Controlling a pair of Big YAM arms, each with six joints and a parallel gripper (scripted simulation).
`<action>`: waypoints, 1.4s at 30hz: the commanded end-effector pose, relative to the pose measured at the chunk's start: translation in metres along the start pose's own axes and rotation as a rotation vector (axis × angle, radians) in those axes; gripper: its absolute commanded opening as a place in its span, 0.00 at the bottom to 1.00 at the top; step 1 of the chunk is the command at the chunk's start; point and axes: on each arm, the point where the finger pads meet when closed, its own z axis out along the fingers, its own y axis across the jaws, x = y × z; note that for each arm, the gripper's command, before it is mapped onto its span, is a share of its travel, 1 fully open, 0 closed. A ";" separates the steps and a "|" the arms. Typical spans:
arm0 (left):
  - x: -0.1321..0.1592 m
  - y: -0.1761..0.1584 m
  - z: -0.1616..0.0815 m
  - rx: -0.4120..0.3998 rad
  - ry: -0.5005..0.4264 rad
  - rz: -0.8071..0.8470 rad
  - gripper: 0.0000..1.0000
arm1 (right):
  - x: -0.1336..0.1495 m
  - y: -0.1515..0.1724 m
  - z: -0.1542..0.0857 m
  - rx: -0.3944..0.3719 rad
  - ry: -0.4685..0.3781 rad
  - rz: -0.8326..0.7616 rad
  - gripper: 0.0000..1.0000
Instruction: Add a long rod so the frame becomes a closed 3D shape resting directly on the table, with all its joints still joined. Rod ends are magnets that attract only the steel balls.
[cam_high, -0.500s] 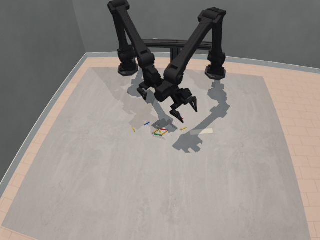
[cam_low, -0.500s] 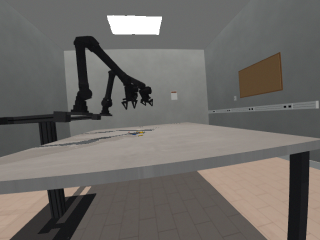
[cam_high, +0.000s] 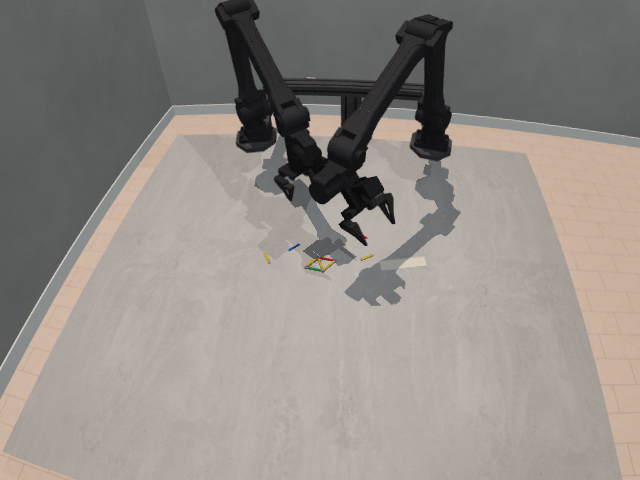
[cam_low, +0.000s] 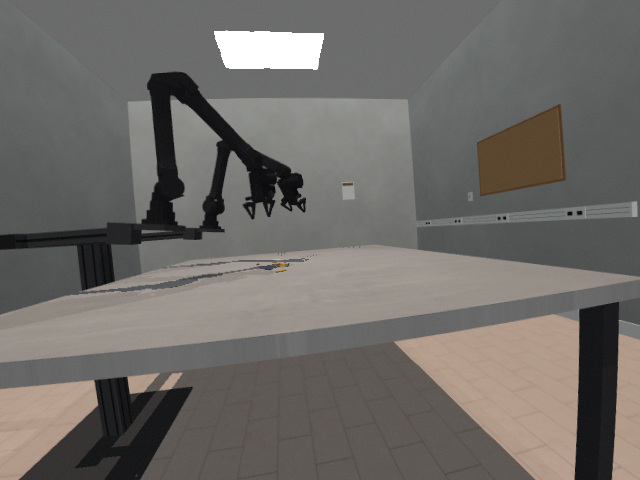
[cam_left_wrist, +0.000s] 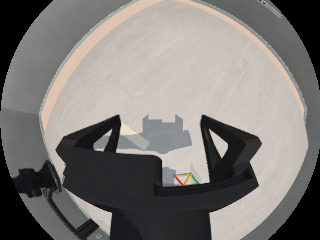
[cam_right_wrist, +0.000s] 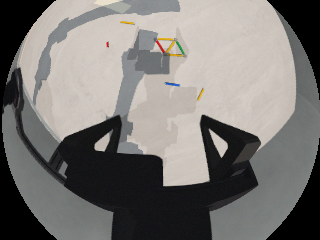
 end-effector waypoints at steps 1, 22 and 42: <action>-0.004 -0.002 -0.004 0.008 -0.003 -0.008 1.00 | -0.003 -0.001 -0.003 0.003 -0.009 0.000 1.00; 0.103 0.000 0.054 0.412 0.047 0.408 1.00 | -0.003 -0.001 -0.003 0.003 -0.009 0.000 1.00; 0.255 0.085 0.038 0.879 -0.027 0.979 1.00 | -0.044 -0.020 0.092 0.053 -0.334 0.238 1.00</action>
